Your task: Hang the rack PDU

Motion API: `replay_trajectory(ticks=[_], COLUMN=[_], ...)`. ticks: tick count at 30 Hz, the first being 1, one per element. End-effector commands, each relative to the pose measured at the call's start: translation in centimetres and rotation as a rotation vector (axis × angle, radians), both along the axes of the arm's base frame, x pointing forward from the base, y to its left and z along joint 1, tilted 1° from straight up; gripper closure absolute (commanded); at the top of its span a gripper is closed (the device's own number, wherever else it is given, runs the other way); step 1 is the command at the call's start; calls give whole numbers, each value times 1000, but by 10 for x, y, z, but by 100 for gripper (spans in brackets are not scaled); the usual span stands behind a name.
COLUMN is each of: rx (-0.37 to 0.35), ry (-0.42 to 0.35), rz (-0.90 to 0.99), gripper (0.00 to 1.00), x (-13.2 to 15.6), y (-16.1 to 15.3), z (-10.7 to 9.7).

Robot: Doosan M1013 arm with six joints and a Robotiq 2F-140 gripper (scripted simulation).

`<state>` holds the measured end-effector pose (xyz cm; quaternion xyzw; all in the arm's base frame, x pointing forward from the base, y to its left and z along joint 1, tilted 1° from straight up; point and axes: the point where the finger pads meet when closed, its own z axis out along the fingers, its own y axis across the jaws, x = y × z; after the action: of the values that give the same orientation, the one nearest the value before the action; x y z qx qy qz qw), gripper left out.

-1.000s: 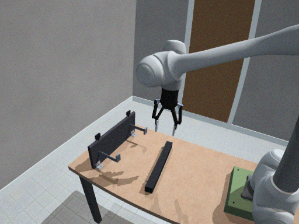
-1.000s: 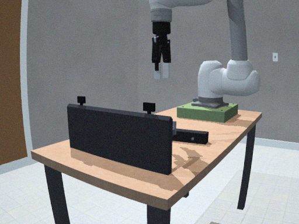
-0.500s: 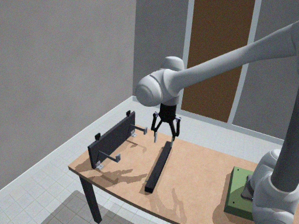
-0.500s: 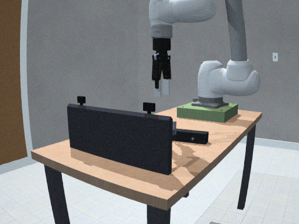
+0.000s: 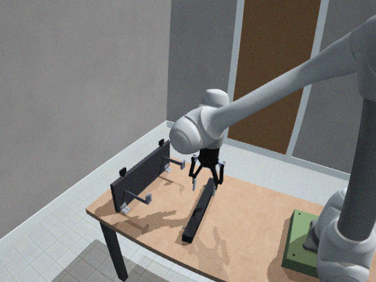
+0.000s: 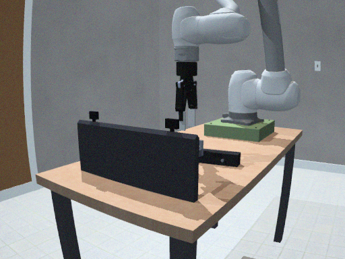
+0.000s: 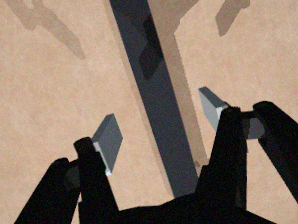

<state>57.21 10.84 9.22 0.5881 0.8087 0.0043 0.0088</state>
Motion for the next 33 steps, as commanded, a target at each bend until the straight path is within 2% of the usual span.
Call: replay_trajectory(ticks=[1,18,24,26,33], rx=[0,0,0,0,0], ry=[0,0,0,0,0], rz=[0,0,0,0,0], gripper=[45,45,45,45,45], x=[0,0,1,1,2], y=[0,0,0,0,0], z=[-6,-19,-46,-46,-85])
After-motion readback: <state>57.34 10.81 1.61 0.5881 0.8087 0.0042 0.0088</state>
